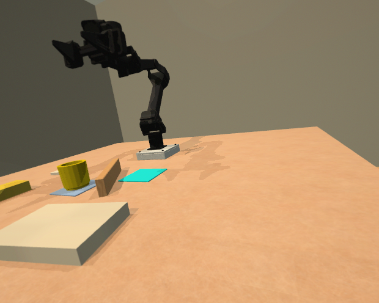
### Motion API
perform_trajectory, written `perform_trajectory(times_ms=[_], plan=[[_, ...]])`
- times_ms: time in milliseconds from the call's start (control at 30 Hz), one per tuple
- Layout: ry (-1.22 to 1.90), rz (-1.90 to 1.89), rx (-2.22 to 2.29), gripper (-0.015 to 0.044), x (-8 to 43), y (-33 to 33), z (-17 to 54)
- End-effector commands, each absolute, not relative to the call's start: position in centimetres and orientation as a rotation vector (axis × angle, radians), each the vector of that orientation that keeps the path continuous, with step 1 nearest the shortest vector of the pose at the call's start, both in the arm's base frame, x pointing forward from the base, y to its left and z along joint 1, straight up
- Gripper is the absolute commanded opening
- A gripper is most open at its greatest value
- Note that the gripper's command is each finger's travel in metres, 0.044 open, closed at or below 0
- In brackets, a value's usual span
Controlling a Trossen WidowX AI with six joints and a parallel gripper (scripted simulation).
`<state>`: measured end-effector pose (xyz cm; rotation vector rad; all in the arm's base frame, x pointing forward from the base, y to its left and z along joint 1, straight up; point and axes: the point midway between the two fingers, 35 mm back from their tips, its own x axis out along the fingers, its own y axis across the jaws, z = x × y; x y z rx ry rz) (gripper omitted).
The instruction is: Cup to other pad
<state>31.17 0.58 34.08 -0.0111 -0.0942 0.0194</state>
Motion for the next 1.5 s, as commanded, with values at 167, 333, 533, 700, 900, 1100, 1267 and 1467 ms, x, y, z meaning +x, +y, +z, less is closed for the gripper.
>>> perform_trajectory(times_ms=[167,333,533,700,900,1100,1267,1467], plan=[[0.279,-0.093,0.33,0.0242,35.0,-1.7,27.9],[0.648,-0.364,0.713,0.0167,36.1,-4.4,20.8],[0.977,-0.846,1.101,0.0167,34.0,-7.1,14.1],[1.121,-1.248,1.288,0.0167,31.5,-8.4,11.2],[1.125,-1.263,1.293,0.0167,31.4,-8.4,11.2],[1.125,-1.264,1.293,0.0167,31.3,-8.6,11.2],[1.125,-1.264,1.293,0.0167,31.3,-8.6,10.9],[1.125,-1.264,1.293,0.0167,31.4,-8.7,9.9]])
